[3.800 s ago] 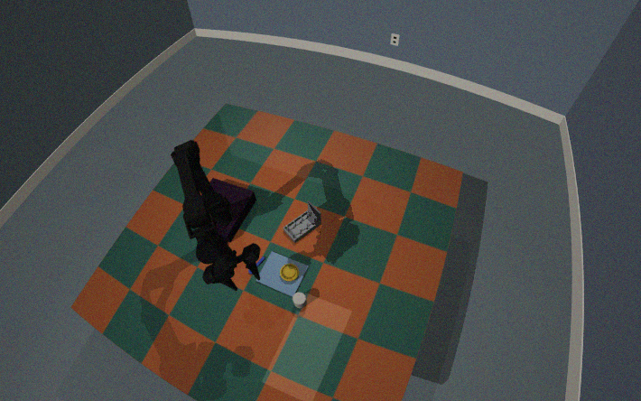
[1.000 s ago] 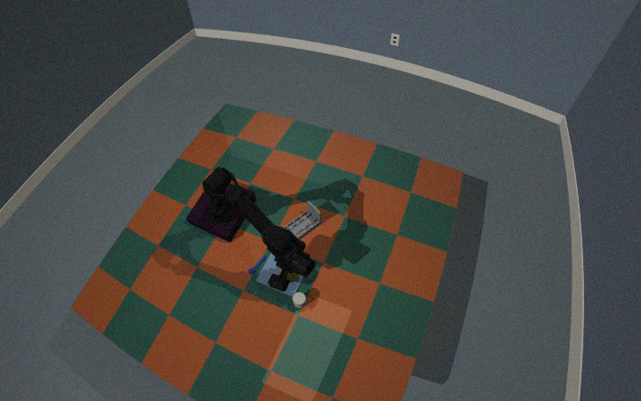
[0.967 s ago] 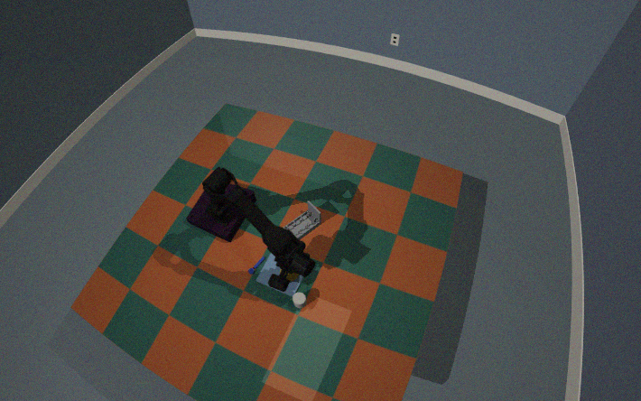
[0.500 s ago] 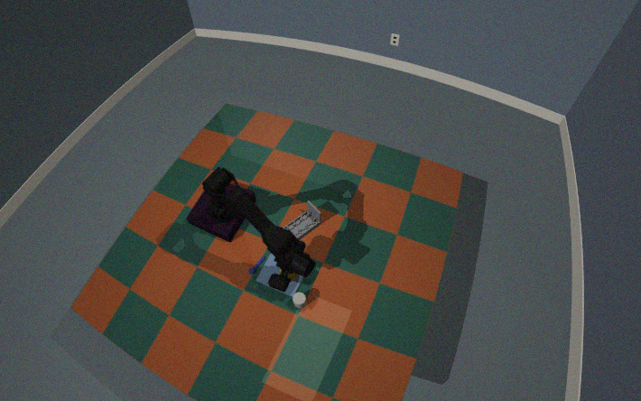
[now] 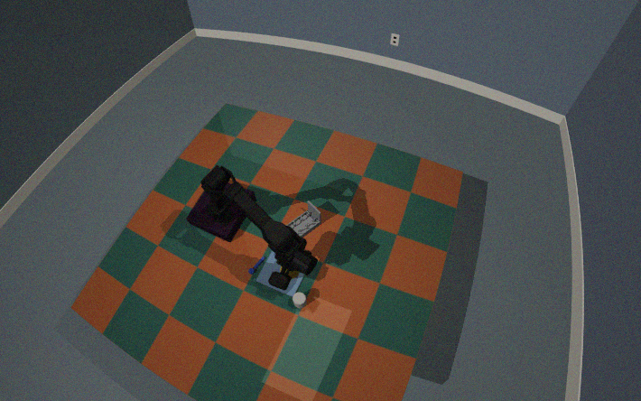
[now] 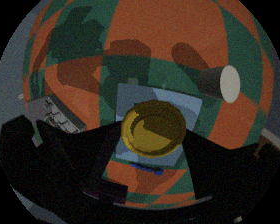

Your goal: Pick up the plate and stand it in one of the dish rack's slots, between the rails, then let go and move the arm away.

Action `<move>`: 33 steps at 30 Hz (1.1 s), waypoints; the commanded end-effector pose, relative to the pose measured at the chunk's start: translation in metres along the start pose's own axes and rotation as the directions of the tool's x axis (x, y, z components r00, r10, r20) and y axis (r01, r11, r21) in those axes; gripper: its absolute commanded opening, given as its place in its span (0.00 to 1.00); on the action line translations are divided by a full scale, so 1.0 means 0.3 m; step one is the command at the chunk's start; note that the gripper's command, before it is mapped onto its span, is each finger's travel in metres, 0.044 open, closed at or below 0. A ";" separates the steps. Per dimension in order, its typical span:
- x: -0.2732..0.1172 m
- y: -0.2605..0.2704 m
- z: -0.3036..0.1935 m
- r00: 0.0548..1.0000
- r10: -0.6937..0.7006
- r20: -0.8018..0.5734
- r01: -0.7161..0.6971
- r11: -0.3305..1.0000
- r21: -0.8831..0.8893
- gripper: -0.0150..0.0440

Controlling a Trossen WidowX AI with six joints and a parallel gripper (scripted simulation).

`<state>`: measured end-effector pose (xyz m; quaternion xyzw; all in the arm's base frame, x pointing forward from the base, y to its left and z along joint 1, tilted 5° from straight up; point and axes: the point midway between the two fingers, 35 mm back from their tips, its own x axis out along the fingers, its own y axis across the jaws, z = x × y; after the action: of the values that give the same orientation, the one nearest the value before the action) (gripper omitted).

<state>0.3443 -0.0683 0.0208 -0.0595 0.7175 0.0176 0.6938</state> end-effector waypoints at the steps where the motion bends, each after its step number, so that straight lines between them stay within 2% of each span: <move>1: -0.074 -0.004 0.016 1.000 -0.005 0.012 0.005 1.000 0.002 0.25; 18: -0.323 -0.007 0.030 1.000 -0.005 0.012 0.005 1.000 0.002 0.25; 33: -0.469 -0.001 0.023 1.000 -0.004 0.012 0.004 1.000 0.008 0.25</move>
<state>0.3563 -0.0612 0.1550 -0.0607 0.7131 0.0166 0.6982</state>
